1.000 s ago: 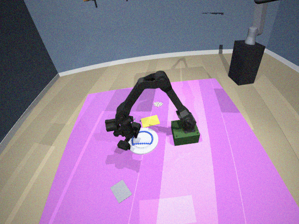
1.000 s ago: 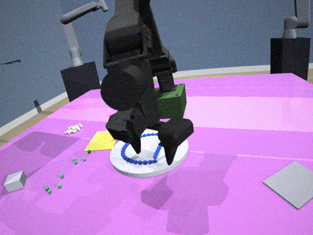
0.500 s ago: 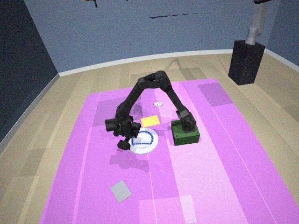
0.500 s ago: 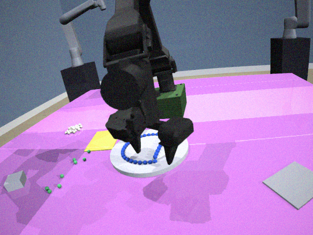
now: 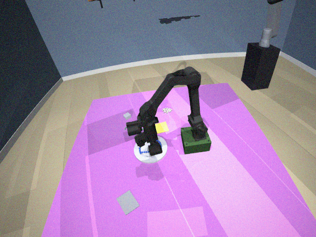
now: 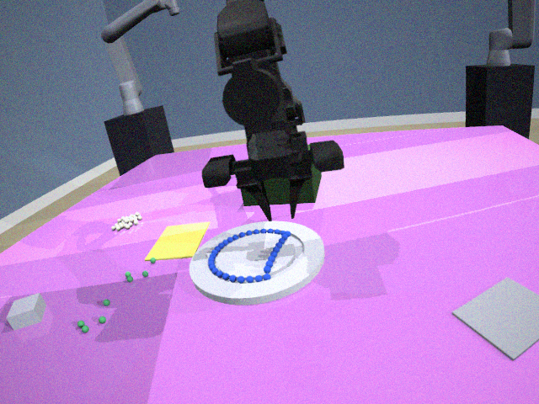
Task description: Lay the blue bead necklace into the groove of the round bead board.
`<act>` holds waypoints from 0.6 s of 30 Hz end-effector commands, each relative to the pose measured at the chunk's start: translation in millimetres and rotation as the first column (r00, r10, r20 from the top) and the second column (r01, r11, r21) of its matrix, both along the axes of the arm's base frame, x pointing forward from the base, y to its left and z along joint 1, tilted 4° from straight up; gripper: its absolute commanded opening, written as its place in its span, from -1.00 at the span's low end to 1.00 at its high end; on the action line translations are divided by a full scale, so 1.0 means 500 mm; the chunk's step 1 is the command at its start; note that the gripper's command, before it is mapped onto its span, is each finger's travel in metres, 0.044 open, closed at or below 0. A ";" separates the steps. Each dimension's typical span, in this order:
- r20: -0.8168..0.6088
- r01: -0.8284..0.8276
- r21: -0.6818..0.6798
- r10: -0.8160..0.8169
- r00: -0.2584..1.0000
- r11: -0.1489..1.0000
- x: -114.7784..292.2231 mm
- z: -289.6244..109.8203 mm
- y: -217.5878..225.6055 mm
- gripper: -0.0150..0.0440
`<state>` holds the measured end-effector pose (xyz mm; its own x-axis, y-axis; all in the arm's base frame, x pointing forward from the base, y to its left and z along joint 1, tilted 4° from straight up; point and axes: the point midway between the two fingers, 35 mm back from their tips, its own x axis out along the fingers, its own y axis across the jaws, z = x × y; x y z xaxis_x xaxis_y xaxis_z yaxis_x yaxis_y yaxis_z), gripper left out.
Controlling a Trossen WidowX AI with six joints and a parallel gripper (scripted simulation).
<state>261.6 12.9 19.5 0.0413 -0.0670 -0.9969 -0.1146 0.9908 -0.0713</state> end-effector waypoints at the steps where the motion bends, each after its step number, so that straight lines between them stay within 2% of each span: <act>1: -0.012 -0.132 -0.006 0.132 0.991 0.991 -0.038 0.001 0.004 -0.08; 8: -0.012 -0.132 -0.006 0.132 0.991 0.991 -0.038 -0.002 0.004 -0.08; 13: -0.012 -0.132 -0.006 0.132 0.991 0.991 -0.037 -0.034 0.002 -0.08; 18: 0.000 -0.126 -0.004 0.126 0.992 0.992 -0.031 -0.020 0.003 -0.08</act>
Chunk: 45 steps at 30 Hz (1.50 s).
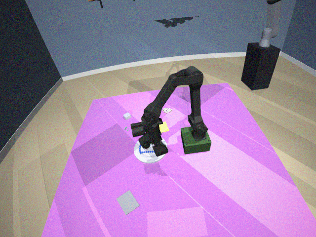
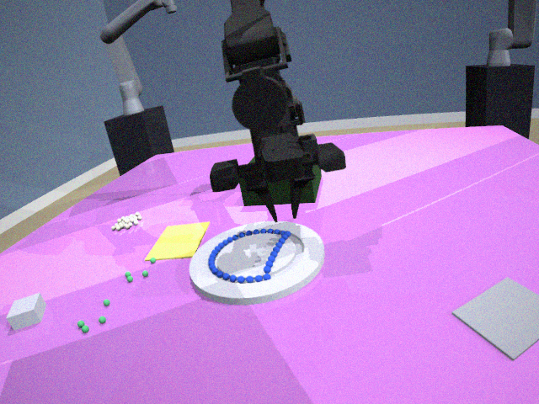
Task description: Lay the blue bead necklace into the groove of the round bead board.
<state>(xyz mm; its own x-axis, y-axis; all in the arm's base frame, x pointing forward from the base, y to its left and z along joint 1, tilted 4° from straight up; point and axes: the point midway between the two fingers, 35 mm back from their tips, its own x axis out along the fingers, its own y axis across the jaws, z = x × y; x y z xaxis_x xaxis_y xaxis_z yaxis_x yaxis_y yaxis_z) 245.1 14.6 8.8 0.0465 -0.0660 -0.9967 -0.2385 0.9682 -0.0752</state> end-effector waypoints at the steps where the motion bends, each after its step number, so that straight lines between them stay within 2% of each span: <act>1: 0.003 0.000 0.000 0.000 1.000 1.000 0.002 0.000 0.000 -0.08; 19: -0.008 -0.006 -0.003 0.006 1.000 1.000 -0.002 -0.056 -0.005 -0.08; 28: -0.009 -0.006 -0.003 0.006 1.000 1.000 -0.003 -0.058 -0.005 -0.08; 33: -0.003 -0.001 -0.001 0.001 1.000 1.000 0.000 -0.053 -0.004 -0.49; 45: -0.003 -0.001 -0.001 0.001 1.000 1.000 0.000 -0.053 -0.004 -0.49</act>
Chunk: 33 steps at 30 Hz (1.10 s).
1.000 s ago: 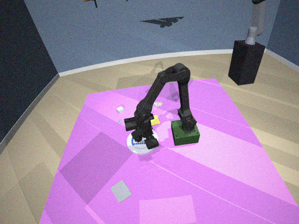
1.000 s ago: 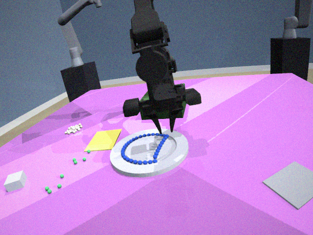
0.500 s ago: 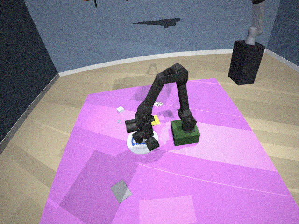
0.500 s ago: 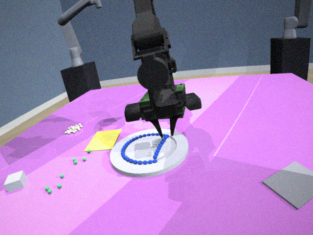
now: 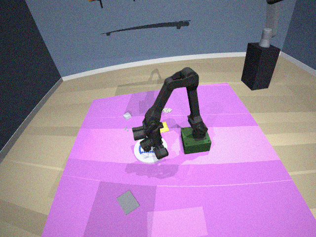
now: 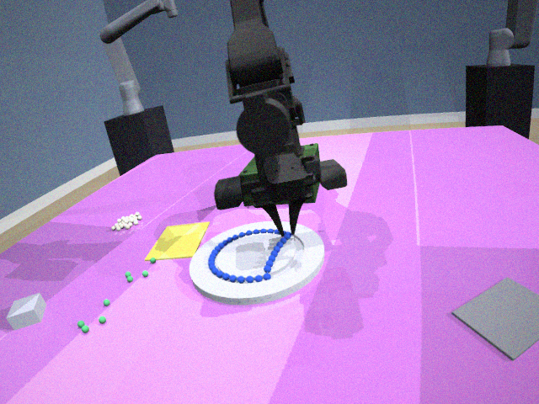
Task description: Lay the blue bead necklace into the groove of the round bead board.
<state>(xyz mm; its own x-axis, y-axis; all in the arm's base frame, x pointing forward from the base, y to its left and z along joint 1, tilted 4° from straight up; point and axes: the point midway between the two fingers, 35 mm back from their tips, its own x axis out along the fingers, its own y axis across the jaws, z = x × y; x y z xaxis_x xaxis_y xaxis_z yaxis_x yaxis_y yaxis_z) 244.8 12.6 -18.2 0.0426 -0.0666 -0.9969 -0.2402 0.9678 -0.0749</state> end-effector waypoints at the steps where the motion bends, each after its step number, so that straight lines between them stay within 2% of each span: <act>1: 0.001 0.000 0.000 0.000 1.000 1.000 0.001 0.001 0.000 -0.49; 33: -0.005 -0.005 -0.002 0.005 1.000 1.000 -0.003 0.013 0.001 -0.49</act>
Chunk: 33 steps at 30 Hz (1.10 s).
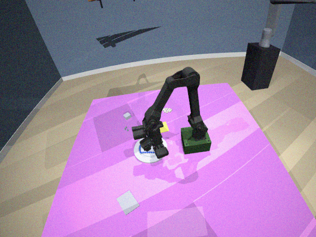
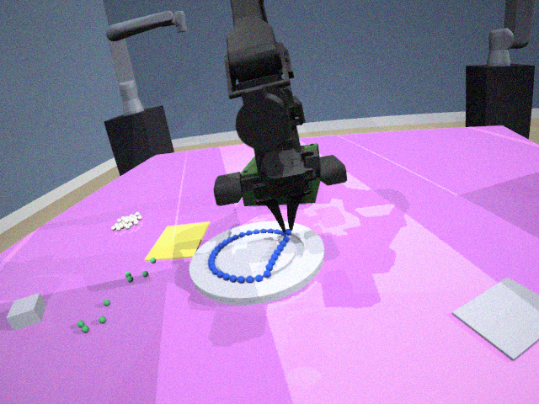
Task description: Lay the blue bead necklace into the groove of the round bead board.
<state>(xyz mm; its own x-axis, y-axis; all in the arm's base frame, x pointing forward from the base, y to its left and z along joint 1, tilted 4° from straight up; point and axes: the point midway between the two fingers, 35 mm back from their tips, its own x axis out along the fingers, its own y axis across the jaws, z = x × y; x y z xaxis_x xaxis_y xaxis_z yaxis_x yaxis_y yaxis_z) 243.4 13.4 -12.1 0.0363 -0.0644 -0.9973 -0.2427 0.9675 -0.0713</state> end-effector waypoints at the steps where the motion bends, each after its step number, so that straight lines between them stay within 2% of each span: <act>1: 0.002 -0.003 -0.004 0.003 1.000 1.000 -0.001 -0.002 0.000 -0.49; 11: 0.001 -0.003 -0.004 0.003 1.000 1.000 -0.003 -0.016 0.002 -0.49; 27: 0.002 -0.003 -0.004 0.003 1.000 1.000 -0.003 0.002 0.003 0.93; 28: 0.002 -0.006 0.000 0.006 1.000 1.000 -0.002 -0.007 0.003 1.00; 33: 0.002 -0.003 -0.004 0.003 1.000 1.000 -0.002 0.003 0.003 1.00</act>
